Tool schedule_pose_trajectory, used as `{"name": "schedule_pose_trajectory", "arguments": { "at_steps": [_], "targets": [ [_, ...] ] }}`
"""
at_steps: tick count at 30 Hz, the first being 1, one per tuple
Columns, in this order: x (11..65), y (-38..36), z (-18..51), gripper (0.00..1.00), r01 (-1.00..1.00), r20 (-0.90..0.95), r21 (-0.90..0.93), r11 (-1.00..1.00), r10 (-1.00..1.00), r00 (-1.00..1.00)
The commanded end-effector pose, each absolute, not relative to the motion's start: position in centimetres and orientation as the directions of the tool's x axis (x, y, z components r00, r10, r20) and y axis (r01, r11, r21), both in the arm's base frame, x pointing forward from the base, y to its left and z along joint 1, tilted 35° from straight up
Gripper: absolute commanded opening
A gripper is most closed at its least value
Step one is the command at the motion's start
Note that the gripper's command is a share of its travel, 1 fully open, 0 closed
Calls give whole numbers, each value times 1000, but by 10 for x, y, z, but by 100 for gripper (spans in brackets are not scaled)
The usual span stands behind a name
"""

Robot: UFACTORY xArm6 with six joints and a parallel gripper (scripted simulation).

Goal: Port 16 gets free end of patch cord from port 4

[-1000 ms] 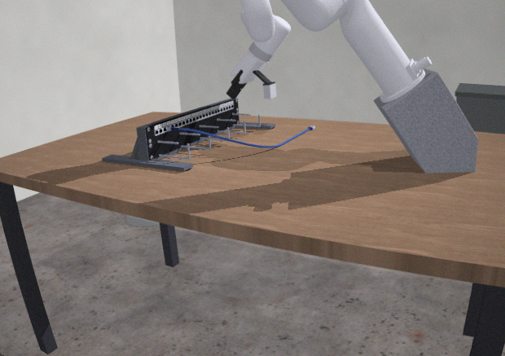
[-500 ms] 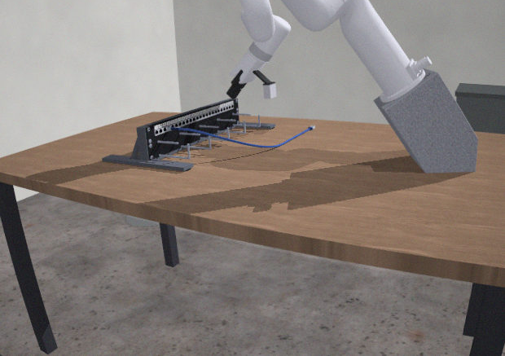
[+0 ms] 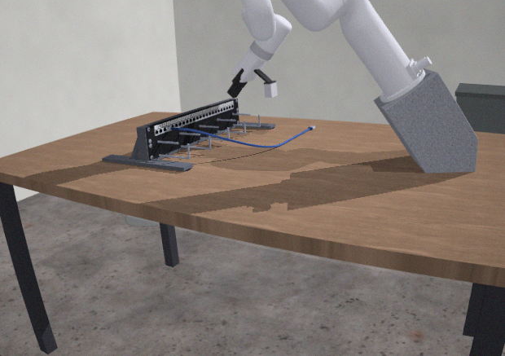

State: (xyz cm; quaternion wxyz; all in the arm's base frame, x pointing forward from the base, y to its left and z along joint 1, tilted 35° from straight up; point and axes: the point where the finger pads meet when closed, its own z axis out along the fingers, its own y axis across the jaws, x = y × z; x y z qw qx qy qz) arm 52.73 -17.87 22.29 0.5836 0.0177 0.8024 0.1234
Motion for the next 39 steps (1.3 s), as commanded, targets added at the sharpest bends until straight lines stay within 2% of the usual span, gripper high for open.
{"name": "schedule_pose_trajectory", "arguments": {
  "at_steps": [1, 10, 18, 30, 34, 39],
  "targets": [
    [516, -182, 228, 0, -115, -933, 217, 969, 171, -315],
    [449, -194, 248, 0, -115, -933, 217, 969, 171, -315],
    [411, -201, 260, 0, -115, -933, 217, 969, 171, -315],
    [400, -204, 262, 0, -117, -934, 210, 971, 163, -318],
    [401, -206, 251, 0, -142, -935, 146, 979, 90, -344],
    [401, -215, 221, 0, -234, -908, -30, 972, -124, -399]
  ]
}}
